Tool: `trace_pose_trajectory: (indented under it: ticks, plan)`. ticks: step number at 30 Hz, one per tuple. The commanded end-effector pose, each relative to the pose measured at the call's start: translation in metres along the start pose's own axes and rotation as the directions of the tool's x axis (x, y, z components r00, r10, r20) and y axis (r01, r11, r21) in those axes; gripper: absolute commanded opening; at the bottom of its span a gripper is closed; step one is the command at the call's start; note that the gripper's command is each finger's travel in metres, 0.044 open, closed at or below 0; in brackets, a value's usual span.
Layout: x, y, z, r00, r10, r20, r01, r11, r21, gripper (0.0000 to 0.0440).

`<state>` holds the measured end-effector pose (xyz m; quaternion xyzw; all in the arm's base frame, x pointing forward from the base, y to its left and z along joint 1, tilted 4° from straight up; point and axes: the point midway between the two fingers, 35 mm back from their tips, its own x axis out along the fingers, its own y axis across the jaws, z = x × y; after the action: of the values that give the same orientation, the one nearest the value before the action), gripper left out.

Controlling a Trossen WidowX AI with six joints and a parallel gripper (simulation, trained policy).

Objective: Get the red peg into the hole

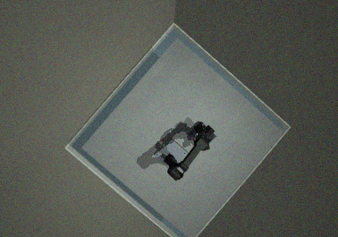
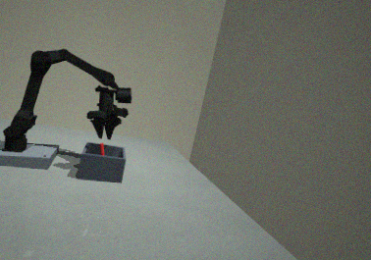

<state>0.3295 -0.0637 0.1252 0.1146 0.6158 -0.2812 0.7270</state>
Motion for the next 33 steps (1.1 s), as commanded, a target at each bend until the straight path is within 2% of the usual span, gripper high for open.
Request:
trace_pose_trajectory:
  ticks: [1, 33]
  plan:
    - [0.0, 0.0, 0.0013, 1.0, -0.001, 0.004, 0.001, 1.0, 0.004, 0.0331]
    - [-0.0004, -0.0008, 0.0062, 1.0, -0.007, 0.009, 0.007, 1.0, 0.016, 0.0348]
